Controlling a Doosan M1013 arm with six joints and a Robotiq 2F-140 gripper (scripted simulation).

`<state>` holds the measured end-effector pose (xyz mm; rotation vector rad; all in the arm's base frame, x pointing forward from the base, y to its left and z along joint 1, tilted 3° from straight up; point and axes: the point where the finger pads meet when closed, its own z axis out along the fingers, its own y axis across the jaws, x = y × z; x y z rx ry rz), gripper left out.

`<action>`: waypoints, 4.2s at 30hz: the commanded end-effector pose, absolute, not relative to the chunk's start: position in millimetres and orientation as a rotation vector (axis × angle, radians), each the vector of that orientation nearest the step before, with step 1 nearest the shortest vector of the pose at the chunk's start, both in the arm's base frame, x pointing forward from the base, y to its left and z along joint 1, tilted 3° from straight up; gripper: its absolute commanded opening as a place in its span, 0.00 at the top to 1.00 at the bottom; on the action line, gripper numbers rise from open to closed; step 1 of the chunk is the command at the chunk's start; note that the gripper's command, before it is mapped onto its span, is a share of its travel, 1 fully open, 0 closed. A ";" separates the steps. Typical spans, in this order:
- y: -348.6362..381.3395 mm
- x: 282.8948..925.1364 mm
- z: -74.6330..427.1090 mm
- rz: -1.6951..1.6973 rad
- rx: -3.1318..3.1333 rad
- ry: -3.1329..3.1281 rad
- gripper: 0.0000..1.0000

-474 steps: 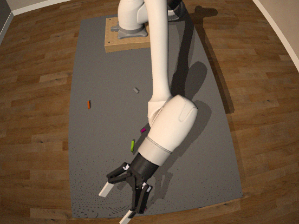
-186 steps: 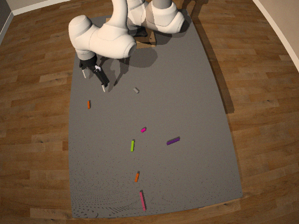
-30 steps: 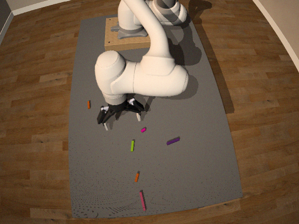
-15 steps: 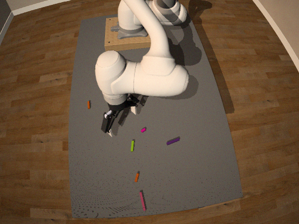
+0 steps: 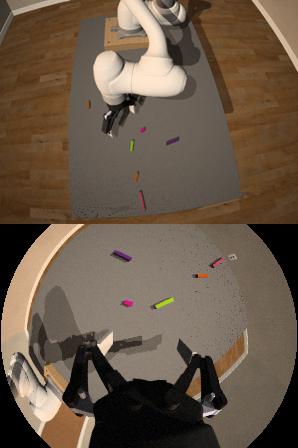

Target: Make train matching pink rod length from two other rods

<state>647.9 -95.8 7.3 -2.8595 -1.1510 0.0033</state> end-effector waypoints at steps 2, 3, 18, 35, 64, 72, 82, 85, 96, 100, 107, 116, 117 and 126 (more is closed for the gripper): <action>-95.7 647.9 7.4 0.003 -2.859 -1.151 0.00; -95.7 647.9 7.4 0.003 -2.859 -1.151 0.00; -95.7 647.9 7.4 0.003 -2.859 -1.151 0.00; -95.7 647.9 7.4 0.003 -2.859 -1.151 0.00; -95.7 647.9 7.4 0.003 -2.859 -1.151 0.00; -72.1 658.5 8.6 0.003 -2.859 -1.151 0.00; 21.7 689.7 12.8 0.003 -2.859 -1.151 0.00; 22.7 689.9 12.8 0.003 -2.859 -1.151 0.00; 22.7 689.9 12.8 0.003 -2.859 -1.151 0.00; 22.7 689.9 12.8 0.003 -2.859 -1.151 0.00; 22.7 689.9 12.8 0.003 -2.859 -1.151 0.00; 22.7 689.9 12.8 0.003 -2.859 -1.151 0.00; 22.7 689.9 12.8 0.003 -2.859 -1.151 0.00; 22.7 689.9 12.8 0.003 -2.859 -1.151 0.00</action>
